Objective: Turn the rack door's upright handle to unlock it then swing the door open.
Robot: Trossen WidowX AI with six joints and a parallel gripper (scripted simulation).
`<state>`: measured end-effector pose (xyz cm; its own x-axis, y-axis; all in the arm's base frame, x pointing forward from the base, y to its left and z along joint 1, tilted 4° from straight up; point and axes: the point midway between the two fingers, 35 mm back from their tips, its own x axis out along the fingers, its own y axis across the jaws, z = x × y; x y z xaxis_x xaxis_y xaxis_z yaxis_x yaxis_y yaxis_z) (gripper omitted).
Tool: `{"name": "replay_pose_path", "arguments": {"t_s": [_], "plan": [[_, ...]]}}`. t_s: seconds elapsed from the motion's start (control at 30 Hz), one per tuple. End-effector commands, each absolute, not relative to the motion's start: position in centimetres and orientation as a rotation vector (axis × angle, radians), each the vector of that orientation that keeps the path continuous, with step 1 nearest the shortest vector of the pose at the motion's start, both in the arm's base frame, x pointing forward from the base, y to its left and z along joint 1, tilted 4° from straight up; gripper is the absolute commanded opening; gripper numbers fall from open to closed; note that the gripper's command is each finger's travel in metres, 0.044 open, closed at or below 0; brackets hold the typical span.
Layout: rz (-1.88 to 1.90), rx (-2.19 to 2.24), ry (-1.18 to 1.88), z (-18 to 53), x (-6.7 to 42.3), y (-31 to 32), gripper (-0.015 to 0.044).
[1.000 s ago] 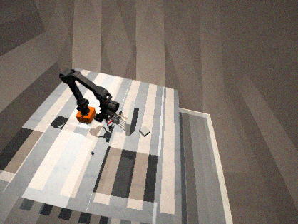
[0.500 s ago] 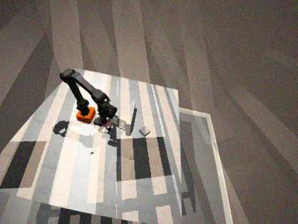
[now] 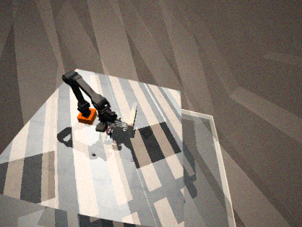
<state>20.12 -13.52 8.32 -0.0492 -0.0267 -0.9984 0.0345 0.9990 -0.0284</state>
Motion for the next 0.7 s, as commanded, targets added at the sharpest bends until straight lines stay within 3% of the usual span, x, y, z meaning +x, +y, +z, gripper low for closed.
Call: {"name": "replay_pose_path", "arguments": {"t_s": [0.0, 0.63, 0.67], "plan": [[0.001, -0.048, 1.623, 8.4, 20.4, -14.4, 0.0027], [0.057, -0.102, 1.623, 8.4, 20.5, -15.6, 0.0027], [0.057, -0.102, 1.623, 8.4, 20.5, -15.6, 0.0053]]}}
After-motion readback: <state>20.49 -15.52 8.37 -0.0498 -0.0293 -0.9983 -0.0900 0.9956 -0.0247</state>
